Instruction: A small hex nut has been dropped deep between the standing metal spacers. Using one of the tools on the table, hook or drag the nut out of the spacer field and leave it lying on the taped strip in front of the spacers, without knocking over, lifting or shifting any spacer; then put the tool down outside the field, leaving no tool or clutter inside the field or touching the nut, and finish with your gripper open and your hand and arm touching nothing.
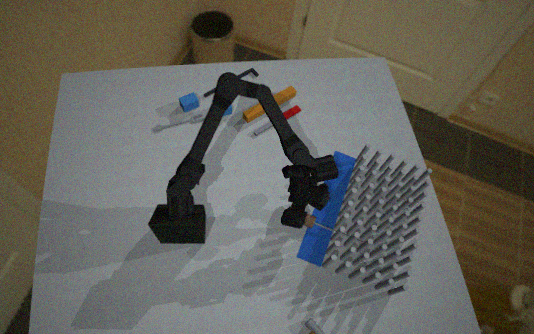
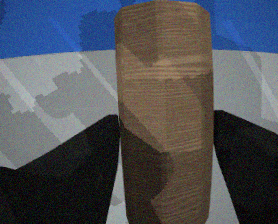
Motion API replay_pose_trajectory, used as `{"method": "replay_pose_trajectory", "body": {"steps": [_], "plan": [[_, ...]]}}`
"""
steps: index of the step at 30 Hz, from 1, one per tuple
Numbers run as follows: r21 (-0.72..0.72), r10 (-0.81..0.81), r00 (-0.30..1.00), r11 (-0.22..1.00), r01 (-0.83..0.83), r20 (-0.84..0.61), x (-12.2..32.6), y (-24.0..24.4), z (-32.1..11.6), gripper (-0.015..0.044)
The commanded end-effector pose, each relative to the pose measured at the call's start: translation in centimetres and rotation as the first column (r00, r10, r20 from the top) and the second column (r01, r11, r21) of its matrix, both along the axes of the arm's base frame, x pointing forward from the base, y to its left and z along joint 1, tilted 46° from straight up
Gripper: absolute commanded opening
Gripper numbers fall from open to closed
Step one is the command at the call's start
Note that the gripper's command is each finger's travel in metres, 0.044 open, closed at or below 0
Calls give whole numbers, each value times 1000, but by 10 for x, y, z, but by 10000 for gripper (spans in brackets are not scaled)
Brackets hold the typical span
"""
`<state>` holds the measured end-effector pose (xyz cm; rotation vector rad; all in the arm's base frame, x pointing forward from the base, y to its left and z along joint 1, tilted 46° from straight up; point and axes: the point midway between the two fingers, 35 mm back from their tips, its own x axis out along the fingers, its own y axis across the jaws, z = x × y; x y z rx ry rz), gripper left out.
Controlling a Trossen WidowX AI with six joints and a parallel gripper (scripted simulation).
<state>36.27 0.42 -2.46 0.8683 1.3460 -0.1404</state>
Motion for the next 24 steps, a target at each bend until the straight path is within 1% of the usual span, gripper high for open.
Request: {"method": "replay_pose_trajectory", "body": {"steps": [1,24], "plan": [[-1,-3,1000,1000,3,-2,-4,1,1,0],[0,-3,1000,1000,3,-3,-16,8,5,0]]}}
